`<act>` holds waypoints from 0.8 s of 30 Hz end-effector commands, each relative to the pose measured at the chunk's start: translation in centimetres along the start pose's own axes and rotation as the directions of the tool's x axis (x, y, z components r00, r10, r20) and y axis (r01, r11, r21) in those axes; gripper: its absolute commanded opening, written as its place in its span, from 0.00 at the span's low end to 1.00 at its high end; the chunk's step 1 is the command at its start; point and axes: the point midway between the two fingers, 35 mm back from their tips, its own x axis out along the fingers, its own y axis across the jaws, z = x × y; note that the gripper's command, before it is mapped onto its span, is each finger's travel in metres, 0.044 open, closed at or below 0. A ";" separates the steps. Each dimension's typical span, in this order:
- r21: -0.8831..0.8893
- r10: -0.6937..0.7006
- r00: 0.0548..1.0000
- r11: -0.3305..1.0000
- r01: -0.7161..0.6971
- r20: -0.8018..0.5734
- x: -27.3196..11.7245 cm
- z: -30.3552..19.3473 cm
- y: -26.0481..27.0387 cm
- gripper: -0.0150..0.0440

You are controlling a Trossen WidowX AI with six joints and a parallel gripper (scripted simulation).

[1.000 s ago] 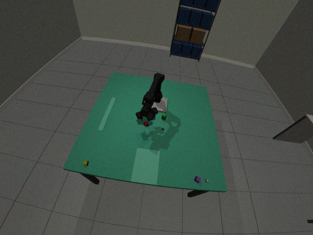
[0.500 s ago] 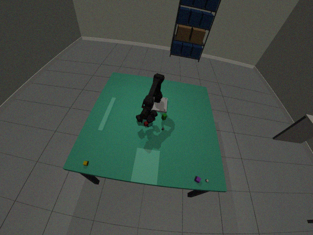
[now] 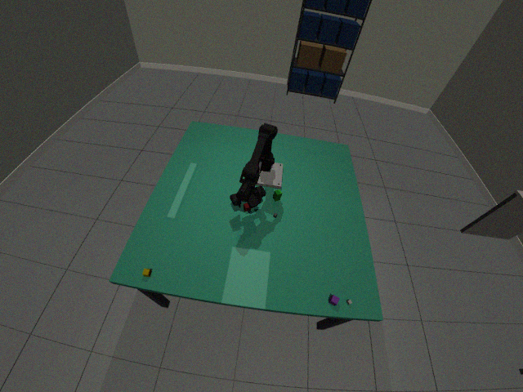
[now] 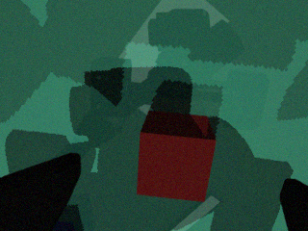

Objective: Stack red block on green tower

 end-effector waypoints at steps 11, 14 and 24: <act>-0.004 0.016 1.000 1.000 -0.016 -0.006 2.7 -0.1 0.3 1.00; -0.004 0.016 1.000 1.000 -0.016 -0.006 3.1 -0.1 0.3 1.00; -0.004 0.016 1.000 1.000 -0.016 -0.006 3.4 -0.1 0.3 1.00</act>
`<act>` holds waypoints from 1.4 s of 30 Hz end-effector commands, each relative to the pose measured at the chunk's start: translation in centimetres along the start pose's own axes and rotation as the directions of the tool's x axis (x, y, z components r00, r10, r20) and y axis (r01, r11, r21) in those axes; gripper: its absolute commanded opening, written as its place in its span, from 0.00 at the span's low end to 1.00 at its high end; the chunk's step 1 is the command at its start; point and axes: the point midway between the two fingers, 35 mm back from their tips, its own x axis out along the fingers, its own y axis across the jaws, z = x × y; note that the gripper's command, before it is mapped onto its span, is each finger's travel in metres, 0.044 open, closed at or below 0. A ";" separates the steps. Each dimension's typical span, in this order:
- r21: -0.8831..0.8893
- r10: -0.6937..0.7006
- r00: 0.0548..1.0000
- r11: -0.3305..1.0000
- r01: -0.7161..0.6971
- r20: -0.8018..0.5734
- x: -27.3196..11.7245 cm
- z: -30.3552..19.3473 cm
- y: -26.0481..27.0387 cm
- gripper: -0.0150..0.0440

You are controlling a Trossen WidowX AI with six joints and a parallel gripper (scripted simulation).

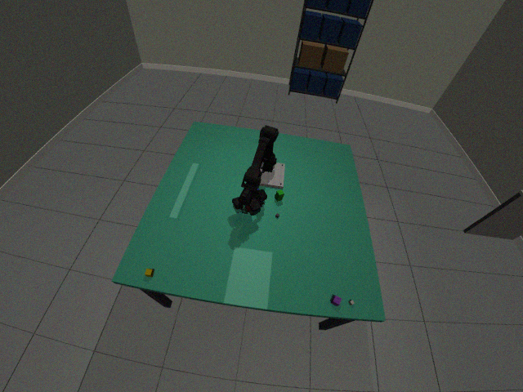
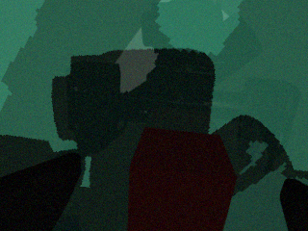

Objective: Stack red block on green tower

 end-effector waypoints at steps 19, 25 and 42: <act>-0.004 0.009 1.000 1.000 -0.009 0.001 0.1 0.0 0.1 0.60; -0.004 0.009 1.000 1.000 -0.009 0.001 0.1 0.0 0.1 0.47; -0.004 0.009 1.000 1.000 -0.009 0.001 -6.0 0.0 -0.1 0.25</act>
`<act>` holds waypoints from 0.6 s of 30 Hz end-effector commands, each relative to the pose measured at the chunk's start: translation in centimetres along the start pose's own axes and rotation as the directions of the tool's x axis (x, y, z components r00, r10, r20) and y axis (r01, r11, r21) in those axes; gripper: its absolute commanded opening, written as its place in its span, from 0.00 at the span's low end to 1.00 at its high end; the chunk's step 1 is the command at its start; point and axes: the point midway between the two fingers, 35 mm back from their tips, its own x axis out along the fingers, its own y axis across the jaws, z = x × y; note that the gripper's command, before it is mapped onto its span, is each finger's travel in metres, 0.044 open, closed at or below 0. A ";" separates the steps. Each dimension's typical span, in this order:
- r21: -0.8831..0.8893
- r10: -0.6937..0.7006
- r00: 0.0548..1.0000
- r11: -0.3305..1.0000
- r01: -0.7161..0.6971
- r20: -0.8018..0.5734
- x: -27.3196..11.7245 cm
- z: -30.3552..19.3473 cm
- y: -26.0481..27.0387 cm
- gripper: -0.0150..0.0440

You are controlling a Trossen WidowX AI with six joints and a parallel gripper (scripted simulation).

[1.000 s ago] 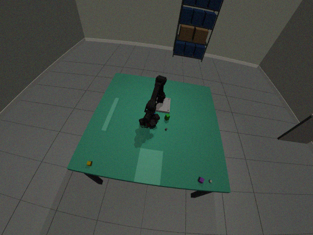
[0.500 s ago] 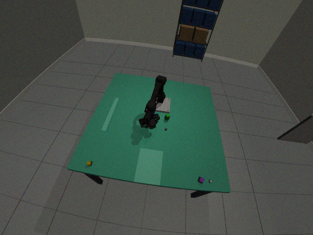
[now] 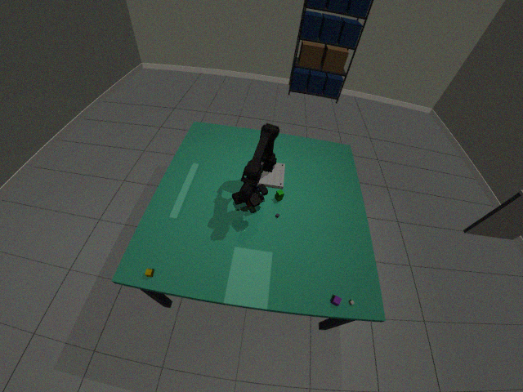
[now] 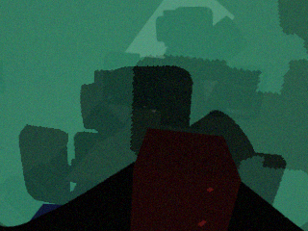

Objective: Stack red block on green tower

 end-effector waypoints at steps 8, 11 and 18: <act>-0.005 -0.004 1.000 1.000 0.004 0.012 -5.7 0.0 0.0 0.25; -0.005 -0.004 1.000 1.000 0.004 0.012 -7.0 0.0 0.0 0.25; -0.004 -0.005 1.000 1.000 0.005 0.010 -7.2 0.0 -0.1 0.25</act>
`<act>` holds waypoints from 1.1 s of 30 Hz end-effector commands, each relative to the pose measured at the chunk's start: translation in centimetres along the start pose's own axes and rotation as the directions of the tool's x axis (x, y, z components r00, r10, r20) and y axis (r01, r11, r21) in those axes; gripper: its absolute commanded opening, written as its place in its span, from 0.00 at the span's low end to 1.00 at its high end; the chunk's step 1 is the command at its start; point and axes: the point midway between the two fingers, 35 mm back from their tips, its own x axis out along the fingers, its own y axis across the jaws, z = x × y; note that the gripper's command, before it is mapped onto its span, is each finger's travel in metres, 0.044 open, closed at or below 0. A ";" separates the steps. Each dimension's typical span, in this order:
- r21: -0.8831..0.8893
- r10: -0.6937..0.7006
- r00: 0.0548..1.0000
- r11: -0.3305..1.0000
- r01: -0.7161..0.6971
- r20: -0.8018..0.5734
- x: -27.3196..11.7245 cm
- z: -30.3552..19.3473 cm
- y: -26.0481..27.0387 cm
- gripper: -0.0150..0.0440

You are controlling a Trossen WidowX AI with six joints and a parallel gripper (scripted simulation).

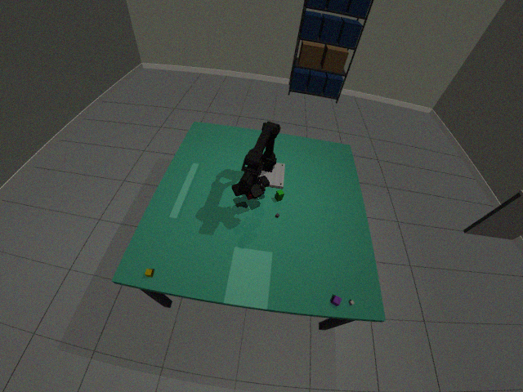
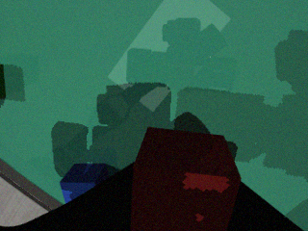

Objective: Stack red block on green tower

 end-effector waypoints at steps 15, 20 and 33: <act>-0.016 -0.006 1.000 1.000 0.006 0.003 -0.6 1.7 6.5 0.25; -0.022 -0.014 1.000 1.000 0.014 0.004 -0.7 1.9 8.2 0.25; -0.011 0.006 1.000 1.000 -0.006 0.009 -0.7 1.9 14.7 0.25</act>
